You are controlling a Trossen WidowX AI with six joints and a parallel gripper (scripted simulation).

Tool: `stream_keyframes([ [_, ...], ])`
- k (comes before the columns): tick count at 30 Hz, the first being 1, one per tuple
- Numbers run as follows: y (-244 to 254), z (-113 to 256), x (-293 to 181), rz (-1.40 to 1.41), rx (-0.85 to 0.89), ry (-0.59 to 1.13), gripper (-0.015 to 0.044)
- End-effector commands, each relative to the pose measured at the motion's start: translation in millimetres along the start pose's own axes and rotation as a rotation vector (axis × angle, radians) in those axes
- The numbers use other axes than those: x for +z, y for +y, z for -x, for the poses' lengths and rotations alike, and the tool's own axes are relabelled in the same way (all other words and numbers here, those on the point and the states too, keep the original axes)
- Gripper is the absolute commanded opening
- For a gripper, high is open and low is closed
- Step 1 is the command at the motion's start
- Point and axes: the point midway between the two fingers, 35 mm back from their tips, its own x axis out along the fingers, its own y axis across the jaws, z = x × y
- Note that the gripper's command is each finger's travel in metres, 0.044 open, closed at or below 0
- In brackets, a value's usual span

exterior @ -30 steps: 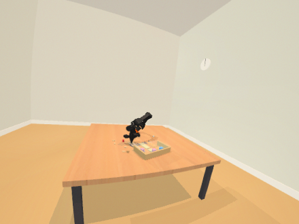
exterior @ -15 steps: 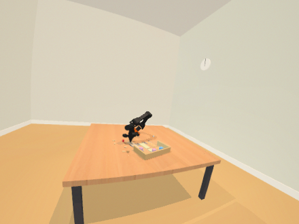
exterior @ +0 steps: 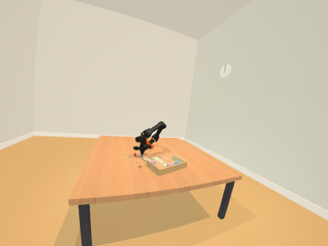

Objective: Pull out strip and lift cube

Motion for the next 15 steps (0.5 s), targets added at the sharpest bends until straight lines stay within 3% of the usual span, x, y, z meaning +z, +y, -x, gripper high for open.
stream_keyframes([
  [1, 2.6, -6.2, -14.4, -0.007, 0.010, 0.027, 0.0000],
  [15, 2.5, -5.6, -36.2, -0.007, 0.010, 0.028, 0.0000],
])
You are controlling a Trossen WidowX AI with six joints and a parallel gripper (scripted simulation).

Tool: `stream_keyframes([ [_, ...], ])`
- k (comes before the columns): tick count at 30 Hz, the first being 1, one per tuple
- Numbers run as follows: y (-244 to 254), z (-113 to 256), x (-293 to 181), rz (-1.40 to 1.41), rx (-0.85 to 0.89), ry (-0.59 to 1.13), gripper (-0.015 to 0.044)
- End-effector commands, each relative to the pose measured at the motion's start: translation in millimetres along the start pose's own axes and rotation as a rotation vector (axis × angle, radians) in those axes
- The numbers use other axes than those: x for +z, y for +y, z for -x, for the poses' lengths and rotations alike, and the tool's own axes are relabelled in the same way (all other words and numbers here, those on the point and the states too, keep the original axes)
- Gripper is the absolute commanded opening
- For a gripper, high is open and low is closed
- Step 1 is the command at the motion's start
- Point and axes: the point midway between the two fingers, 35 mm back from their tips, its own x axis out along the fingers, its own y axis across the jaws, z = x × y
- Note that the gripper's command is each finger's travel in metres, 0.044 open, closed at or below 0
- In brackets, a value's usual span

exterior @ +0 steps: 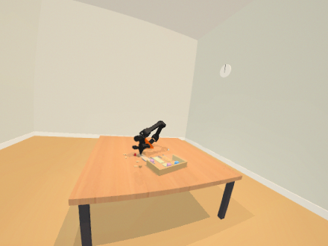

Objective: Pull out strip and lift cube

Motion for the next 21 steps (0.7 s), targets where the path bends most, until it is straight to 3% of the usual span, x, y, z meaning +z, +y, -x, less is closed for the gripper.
stream_keyframes([
  [1, 3.5, -6.5, -14.0, -0.006, 0.015, 0.024, 0.0000],
  [21, 3.3, -5.7, -46.1, -0.007, 0.014, 0.025, 0.0000],
])
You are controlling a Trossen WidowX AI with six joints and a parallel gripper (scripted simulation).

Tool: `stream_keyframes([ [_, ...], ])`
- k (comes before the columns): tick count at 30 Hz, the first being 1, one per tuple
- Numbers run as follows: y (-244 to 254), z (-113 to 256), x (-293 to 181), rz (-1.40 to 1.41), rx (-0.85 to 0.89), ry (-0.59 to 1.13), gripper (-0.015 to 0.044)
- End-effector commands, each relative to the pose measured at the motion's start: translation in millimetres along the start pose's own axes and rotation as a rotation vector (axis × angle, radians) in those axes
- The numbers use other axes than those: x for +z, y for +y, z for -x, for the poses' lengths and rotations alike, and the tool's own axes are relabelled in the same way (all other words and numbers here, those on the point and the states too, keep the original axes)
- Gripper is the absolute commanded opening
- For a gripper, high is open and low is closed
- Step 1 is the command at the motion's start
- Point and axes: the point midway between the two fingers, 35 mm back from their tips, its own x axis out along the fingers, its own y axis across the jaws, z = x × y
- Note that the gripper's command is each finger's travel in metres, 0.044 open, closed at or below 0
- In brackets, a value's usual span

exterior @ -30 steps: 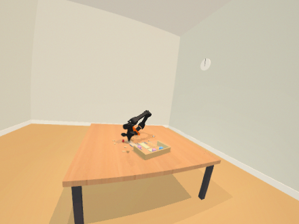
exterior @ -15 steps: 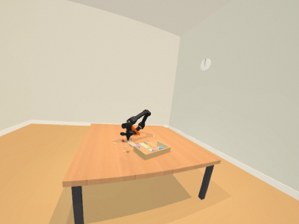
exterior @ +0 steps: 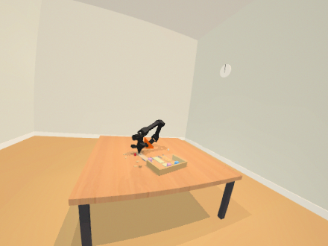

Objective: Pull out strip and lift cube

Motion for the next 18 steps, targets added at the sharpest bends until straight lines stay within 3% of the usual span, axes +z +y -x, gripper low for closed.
stream_keyframes([
  [1, 4.6, -6.4, -13.5, -0.005, 0.017, 0.022, 0.0000],
  [8, 4.6, -6.3, -18.0, -0.005, 0.017, 0.023, 0.0000],
  [13, -1.8, 39.7, -8.7, -0.005, 0.015, 0.022, 0.0000],
  [18, -1.8, 42.0, -8.7, -0.005, 0.016, 0.023, 0.0000],
])
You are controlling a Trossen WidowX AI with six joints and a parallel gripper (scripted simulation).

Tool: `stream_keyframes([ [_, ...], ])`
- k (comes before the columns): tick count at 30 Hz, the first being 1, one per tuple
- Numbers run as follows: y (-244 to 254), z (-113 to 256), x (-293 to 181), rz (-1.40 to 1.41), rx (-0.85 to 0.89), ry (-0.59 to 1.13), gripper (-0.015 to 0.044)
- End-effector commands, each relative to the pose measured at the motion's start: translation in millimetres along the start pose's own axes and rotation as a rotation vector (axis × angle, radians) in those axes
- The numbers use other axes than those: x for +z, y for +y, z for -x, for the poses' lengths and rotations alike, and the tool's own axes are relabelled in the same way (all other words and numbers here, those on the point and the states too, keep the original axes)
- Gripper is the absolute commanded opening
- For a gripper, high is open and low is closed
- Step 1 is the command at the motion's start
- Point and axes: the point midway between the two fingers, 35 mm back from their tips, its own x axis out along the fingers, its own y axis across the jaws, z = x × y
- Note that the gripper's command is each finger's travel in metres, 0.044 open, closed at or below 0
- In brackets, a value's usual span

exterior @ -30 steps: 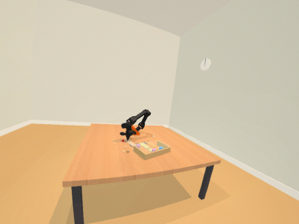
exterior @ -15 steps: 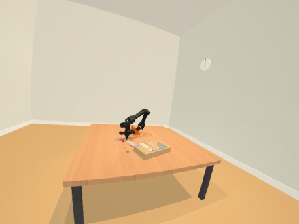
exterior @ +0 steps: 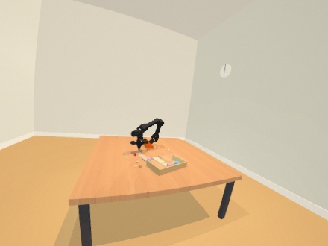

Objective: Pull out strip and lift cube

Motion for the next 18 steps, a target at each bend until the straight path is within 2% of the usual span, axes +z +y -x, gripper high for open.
stream_keyframes([
  [1, -0.2, 5.7, 3.1, 0.025, 0.002, 0.009, 0.0026],
  [4, -0.1, 5.3, 20.6, 0.140, 0.003, 0.008, 0.0105],
  [16, 1.8, 7.3, 59.9, 0.150, 0.004, 0.007, 0.0420],
  [18, 2.0, 7.9, 66.7, 0.150, 0.004, 0.006, 0.0440],
])
